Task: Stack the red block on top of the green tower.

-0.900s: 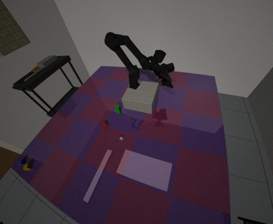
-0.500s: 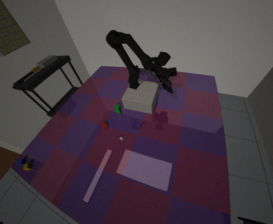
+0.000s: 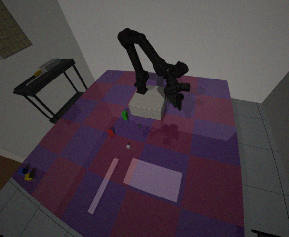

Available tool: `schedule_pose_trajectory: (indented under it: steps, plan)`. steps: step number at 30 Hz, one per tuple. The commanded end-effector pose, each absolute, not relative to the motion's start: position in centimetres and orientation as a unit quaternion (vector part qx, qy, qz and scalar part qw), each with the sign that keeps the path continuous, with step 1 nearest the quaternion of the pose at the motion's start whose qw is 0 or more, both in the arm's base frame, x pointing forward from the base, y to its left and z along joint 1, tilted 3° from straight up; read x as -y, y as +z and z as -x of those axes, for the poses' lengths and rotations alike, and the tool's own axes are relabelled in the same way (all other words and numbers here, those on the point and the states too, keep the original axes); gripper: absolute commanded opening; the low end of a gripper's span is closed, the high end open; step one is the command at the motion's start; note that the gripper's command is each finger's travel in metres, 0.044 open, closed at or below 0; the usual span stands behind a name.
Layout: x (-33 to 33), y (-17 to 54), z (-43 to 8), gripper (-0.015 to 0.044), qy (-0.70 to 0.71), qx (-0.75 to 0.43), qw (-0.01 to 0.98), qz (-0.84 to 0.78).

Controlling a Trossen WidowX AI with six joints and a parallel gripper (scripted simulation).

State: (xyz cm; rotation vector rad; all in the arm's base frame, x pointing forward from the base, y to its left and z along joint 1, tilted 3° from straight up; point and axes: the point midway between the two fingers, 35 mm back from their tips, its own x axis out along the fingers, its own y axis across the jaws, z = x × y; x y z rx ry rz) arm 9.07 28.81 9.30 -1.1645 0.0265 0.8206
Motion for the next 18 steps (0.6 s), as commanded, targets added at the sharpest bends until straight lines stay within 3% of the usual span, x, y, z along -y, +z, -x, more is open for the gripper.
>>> schedule_pose_trajectory:
  steps: [1, 18]
  plan:
    - [-28.9, 9.0, -11.3, 0.0440, 0.361, -0.056, 0.769, 0.525]
    - [-26.7, 7.4, -21.0, 0.0440, 0.293, -0.247, 0.800, 0.462]
